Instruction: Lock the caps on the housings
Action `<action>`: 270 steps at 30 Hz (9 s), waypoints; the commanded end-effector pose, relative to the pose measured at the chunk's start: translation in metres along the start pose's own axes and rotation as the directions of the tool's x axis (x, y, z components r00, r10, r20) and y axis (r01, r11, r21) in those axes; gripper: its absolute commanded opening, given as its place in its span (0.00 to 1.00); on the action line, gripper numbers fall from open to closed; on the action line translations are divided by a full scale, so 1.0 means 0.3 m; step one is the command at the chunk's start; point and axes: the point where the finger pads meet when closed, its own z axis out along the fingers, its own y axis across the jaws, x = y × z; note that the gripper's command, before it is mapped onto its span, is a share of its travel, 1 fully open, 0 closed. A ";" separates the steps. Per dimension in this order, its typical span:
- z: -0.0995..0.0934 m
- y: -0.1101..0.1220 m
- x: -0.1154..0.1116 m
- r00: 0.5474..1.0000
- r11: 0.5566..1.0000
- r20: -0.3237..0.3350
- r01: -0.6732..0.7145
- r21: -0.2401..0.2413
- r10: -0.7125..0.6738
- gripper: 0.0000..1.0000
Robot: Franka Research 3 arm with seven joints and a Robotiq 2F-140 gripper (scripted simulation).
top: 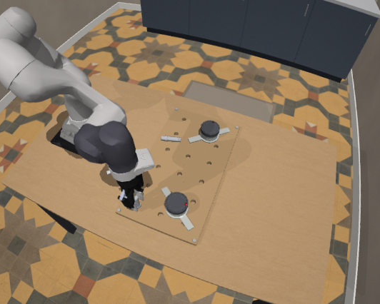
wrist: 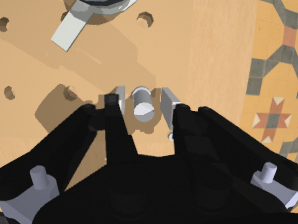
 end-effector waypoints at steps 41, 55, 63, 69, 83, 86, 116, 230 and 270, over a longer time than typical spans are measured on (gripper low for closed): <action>-0.204 0.001 -0.001 1.000 1.000 0.001 -0.003 -0.001 0.003 0.36; -0.277 0.001 -0.001 1.000 1.000 0.001 -0.003 -0.001 0.003 0.36; -0.290 0.001 -0.001 1.000 1.000 0.001 -0.003 -0.001 0.003 0.36; -0.293 0.001 -0.001 1.000 1.000 0.001 -0.003 -0.001 0.003 0.36; -0.307 -0.580 0.090 0.965 0.965 -0.005 0.264 -0.002 -0.264 0.36; -0.300 -0.778 0.077 0.958 0.958 -0.002 0.286 -0.003 -0.286 0.36; -0.296 -1.165 0.072 0.958 0.958 -0.002 0.286 -0.003 -0.286 0.36; 0.055 -1.167 0.076 0.958 0.958 0.001 0.287 -0.001 -0.287 0.36; 0.056 -1.167 0.076 0.958 0.958 0.001 0.287 -0.001 -0.287 0.36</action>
